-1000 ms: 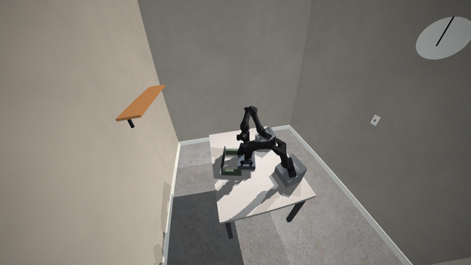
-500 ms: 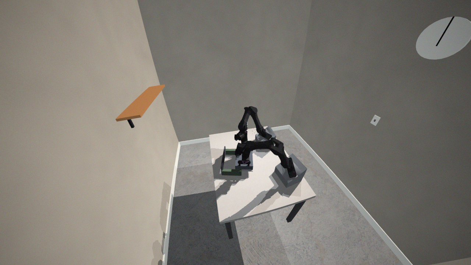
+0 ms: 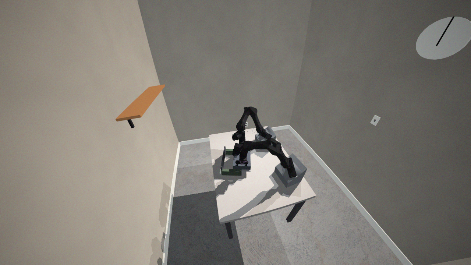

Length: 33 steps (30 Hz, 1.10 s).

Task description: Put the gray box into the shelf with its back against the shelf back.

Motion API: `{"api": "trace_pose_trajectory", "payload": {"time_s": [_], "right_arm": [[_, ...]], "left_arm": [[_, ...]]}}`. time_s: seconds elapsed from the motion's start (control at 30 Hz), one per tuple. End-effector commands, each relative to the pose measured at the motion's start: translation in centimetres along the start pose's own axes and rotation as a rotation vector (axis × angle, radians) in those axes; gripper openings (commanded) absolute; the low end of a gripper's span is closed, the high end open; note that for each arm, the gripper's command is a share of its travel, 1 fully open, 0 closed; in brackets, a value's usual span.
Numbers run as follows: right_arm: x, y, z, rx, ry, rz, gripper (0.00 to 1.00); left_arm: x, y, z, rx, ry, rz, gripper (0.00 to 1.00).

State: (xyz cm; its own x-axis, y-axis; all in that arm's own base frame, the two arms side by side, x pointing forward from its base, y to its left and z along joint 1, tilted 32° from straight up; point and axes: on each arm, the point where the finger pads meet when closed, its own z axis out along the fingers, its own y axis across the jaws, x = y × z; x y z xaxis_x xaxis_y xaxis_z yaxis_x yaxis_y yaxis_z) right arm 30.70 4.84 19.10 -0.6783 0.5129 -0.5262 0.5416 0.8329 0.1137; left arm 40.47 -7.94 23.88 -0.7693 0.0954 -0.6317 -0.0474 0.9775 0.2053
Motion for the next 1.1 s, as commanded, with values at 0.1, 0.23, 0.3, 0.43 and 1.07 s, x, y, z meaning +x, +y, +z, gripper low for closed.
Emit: {"api": "trace_pose_trajectory", "payload": {"time_s": [0.1,0.23,0.3,0.43,1.07], "right_arm": [[-1.6,2.1,-2.0,-0.101,-0.027,0.002,0.16],[-2.1,1.7,-0.9,-0.069,-0.009,-0.006,0.16],[-2.7,1.7,-1.9,-0.09,-0.029,-0.002,0.16],[-3.2,1.4,-1.5,-0.071,-0.018,-0.007,0.16],[-6.2,1.9,-1.9,-0.093,-0.031,-0.011,0.16]], "left_arm": [[-3.5,0.0,-3.1,0.022,-0.112,-0.034,0.16],[-3.6,-0.2,-1.4,0.023,-0.077,-0.024,0.16],[-4.1,-0.5,-2.1,0.032,-0.096,-0.021,0.16],[-4.8,-0.3,-1.9,0.016,-0.097,-0.019,0.16],[-7.3,0.7,-1.7,0.005,-0.084,-0.028,0.16]]}}
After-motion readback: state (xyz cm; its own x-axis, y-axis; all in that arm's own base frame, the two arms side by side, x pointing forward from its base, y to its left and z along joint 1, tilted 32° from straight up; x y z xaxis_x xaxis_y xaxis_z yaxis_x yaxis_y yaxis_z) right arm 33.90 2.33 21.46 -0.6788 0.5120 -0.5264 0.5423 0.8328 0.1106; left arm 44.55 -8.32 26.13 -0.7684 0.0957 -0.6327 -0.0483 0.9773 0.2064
